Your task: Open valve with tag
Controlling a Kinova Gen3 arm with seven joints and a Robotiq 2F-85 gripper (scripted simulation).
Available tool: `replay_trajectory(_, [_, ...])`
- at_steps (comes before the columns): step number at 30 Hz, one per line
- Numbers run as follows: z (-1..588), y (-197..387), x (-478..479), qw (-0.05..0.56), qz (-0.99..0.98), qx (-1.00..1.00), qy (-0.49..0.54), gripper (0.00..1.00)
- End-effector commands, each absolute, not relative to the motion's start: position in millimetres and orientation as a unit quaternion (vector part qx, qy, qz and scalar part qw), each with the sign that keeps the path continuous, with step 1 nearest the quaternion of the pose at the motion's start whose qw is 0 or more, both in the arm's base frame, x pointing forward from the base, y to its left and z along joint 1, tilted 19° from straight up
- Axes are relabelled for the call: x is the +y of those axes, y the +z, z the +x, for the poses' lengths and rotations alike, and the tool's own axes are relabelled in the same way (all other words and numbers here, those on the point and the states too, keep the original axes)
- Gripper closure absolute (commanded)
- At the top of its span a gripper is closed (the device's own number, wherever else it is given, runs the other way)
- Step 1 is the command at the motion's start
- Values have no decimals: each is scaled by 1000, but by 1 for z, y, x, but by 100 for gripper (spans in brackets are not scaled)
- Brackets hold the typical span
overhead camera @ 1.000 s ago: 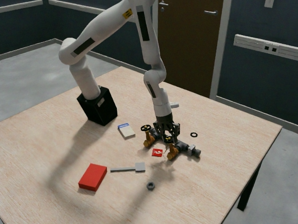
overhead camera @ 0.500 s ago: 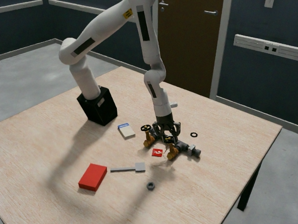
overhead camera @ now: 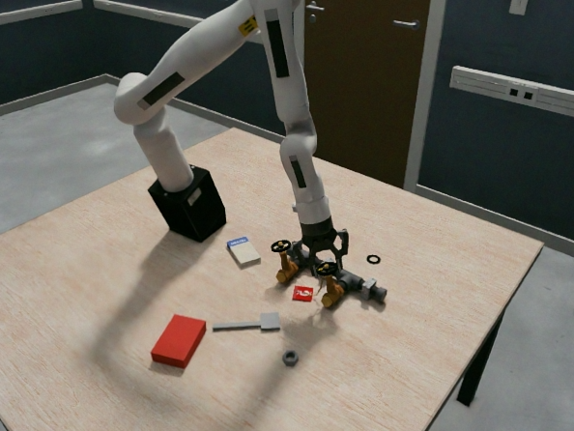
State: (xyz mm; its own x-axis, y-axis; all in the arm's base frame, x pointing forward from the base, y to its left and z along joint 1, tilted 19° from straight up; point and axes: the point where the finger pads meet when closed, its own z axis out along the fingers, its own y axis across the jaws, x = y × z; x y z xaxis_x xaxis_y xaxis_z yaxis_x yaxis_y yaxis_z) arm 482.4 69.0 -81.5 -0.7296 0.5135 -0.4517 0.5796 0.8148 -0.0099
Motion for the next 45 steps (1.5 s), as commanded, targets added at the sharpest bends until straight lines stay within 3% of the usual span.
replay_trajectory(1, [483,-81,69,213,233,945,-87,41])
replay_trajectory(16, [483,-81,69,157,-185,955,-168,41])
replay_trajectory(28, [483,-81,69,86,-516,825,-214,41])
replay_trajectory(45, [483,-81,69,33,-694,682,-228,41])
